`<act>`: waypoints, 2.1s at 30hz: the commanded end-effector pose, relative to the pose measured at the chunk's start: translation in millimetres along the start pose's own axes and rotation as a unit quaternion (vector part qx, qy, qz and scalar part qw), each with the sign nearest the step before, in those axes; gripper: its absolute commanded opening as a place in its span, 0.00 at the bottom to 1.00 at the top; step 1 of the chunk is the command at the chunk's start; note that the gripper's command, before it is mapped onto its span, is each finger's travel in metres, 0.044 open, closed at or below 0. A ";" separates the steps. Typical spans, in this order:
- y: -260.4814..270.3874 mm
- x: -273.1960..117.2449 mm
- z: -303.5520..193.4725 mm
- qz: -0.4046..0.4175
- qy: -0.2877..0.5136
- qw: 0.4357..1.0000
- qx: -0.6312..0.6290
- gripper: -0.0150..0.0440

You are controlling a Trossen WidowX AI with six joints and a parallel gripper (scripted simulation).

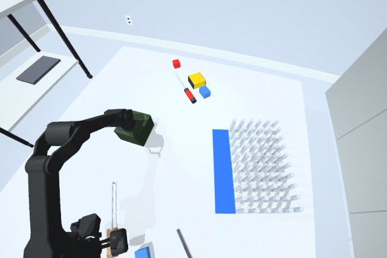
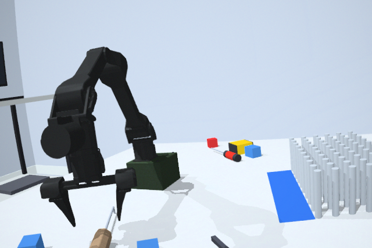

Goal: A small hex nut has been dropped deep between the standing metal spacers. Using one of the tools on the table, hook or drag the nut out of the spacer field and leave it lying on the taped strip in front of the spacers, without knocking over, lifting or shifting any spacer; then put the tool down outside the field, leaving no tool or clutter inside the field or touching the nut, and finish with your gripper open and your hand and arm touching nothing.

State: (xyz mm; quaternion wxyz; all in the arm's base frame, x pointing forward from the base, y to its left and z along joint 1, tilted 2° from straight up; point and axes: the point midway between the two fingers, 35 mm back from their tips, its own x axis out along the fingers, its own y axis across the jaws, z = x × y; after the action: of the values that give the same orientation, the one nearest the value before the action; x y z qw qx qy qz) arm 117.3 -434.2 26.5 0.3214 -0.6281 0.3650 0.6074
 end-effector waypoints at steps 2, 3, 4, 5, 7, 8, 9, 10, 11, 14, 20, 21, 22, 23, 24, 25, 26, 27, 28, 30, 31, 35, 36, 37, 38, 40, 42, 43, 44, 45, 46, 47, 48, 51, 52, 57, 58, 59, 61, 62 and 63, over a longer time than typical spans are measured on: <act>9.3 -3.4 5.2 -0.001 -0.017 0.999 0.050 1.00; 9.3 -3.4 5.2 -0.001 -0.017 0.999 0.050 1.00; 9.3 -3.4 5.2 -0.001 -0.017 0.999 0.050 1.00; 8.1 -3.4 5.4 -0.001 -0.017 0.999 0.050 1.00; 3.8 -3.4 6.1 -0.001 -0.017 0.999 0.050 1.00; 3.8 -3.4 6.1 -0.001 -0.017 0.999 0.050 1.00; 3.8 -3.4 6.1 -0.001 -0.017 0.999 0.050 1.00; 3.8 -3.4 6.1 -0.001 -0.017 0.999 0.050 1.00; 3.8 -3.4 6.1 -0.001 -0.017 0.999 0.050 1.00; 3.8 -3.4 6.1 -0.001 -0.017 0.999 0.050 1.00; 3.8 -3.4 6.1 -0.001 -0.017 0.999 0.050 0.82; 3.8 -3.4 6.1 -0.001 -0.017 0.999 0.050 0.78; 3.8 -3.4 6.1 -0.001 -0.017 0.999 0.050 0.73; 3.8 -3.4 6.1 -0.001 -0.017 0.999 0.050 0.73; 3.8 -3.4 6.1 -0.001 -0.017 0.999 0.050 0.73; 3.8 -3.4 6.1 -0.001 -0.017 0.999 0.050 0.73; 3.8 -3.4 6.1 -0.001 -0.017 0.999 0.050 0.73; 3.8 -3.4 6.1 -0.001 -0.017 0.999 0.050 0.73; 3.8 -3.4 6.1 -0.001 -0.017 0.999 0.050 0.73; 3.8 -3.4 6.1 -0.001 -0.017 0.999 0.050 0.73; 3.8 -3.4 6.1 -0.001 -0.017 0.999 0.050 0.73; 3.9 0.7 5.9 -0.001 -0.017 0.999 0.050 0.73; 4.0 2.4 5.8 -0.001 -0.017 0.999 0.050 0.73; 4.0 4.0 5.8 -0.001 -0.017 0.999 0.050 0.73; 4.0 5.7 5.7 -0.001 -0.017 0.999 0.050 0.73; 4.1 9.0 5.6 -0.001 -0.017 0.999 0.050 0.73; 4.1 12.3 5.6 -0.001 -0.017 0.999 0.050 0.73; 4.1 13.9 5.6 -0.001 -0.017 0.999 0.050 0.73; 4.1 15.6 5.6 -0.001 -0.017 0.999 0.050 0.73; 4.1 17.2 5.6 -0.001 -0.017 0.999 0.050 0.73; 4.2 18.8 5.6 -0.001 -0.017 0.999 0.050 0.73; 4.2 20.5 5.6 -0.001 -0.017 0.999 0.050 0.73; 4.2 22.1 5.6 -0.001 -0.017 0.999 0.050 0.73; 4.2 27.0 5.7 -0.001 -0.017 0.999 0.050 0.73; 4.2 28.7 5.7 -0.001 -0.017 0.999 0.050 0.73; 4.3 36.8 6.1 -0.001 -0.017 0.999 0.050 0.73; 4.4 38.5 6.2 -0.001 -0.017 0.999 0.050 0.73; 4.4 40.1 6.3 -0.001 -0.017 0.999 0.050 0.73; 4.4 43.3 6.5 -0.001 -0.018 0.999 0.050 0.73; 4.4 45.0 6.6 -0.001 -0.018 0.999 0.050 0.73; 4.4 46.6 6.8 -0.001 -0.018 0.999 0.050 0.73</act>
State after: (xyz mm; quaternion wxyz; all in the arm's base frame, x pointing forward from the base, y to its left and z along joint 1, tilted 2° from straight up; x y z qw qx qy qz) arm 110.9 -434.6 -14.2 0.3595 -0.6022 0.3887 0.5975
